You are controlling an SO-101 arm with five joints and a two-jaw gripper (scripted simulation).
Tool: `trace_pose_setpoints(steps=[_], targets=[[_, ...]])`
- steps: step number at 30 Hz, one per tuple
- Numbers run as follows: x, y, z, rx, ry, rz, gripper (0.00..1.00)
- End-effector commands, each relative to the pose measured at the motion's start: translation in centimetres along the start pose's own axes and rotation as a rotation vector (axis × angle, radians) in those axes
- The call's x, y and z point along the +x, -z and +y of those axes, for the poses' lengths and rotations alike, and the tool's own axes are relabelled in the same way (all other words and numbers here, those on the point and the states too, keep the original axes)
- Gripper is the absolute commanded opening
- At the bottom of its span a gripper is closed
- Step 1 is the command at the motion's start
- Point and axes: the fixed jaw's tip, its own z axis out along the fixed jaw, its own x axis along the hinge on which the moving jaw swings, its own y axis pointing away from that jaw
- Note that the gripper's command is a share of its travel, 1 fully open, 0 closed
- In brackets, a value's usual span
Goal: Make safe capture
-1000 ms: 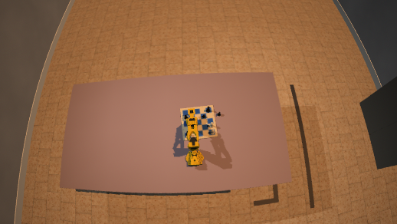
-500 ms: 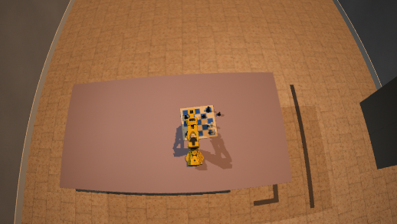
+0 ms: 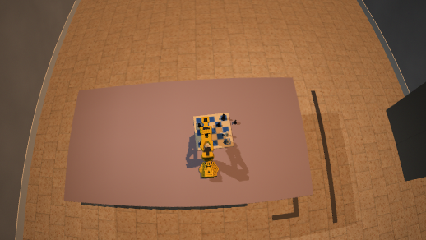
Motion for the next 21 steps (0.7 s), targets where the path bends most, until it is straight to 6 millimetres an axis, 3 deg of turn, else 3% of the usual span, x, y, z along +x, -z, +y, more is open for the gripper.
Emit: trace_pose_setpoints(steps=[1, 21], targets=[[0.2, 0.2, 0.1, -0.003, -0.002, 0.009, 0.10], [-0.5, 2.9, 0.1, -0.003, -0.002, 0.009, 0.10]])
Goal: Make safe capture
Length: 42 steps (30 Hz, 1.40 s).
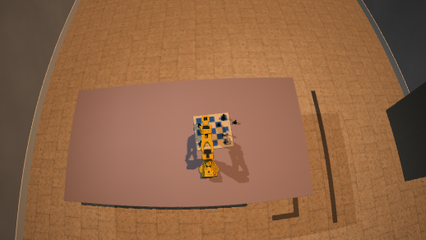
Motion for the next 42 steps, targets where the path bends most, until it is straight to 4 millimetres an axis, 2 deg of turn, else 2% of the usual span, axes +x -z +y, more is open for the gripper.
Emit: trace_pose_setpoints(steps=[1, 15, 34, 38, 42], targets=[[-0.2, 0.8, 0.1, -0.002, -0.002, -0.005, 0.10], [-1.1, 3.9, 0.1, -0.002, -0.002, -0.005, 0.10], [-1.2, 4.5, 0.4, -0.006, 0.012, -0.005, 0.11], [-1.0, 4.6, 1.9, -0.027, 0.088, -0.005, 0.13], [-0.4, 4.9, 4.9, -0.068, 0.236, -0.005, 0.19]])
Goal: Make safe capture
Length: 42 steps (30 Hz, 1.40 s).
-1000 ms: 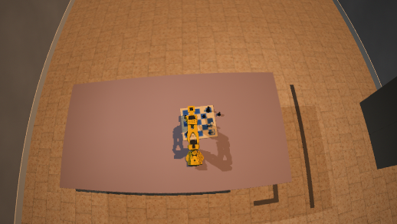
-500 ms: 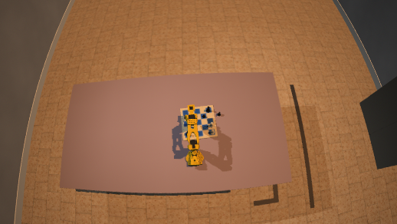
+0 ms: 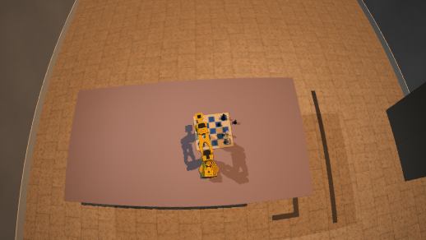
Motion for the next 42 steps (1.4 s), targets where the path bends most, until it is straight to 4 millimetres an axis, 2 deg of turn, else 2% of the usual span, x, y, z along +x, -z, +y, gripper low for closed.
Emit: trace_pose_setpoints(steps=[1, 7, 9, 13, 16, 42], targets=[[0.3, 0.5, 3.1, -0.044, 0.152, -0.004, 0.21], [2.2, 1.3, 8.5, -0.123, 0.437, -0.006, 0.31], [2.2, 1.3, 8.5, -0.123, 0.437, -0.006, 0.31], [3.7, 1.9, 11.0, -0.164, 0.585, -0.007, 0.37], [4.5, 2.2, 11.9, -0.181, 0.649, -0.008, 0.39], [4.8, 2.3, 12.3, -0.189, 0.675, -0.008, 0.40]])
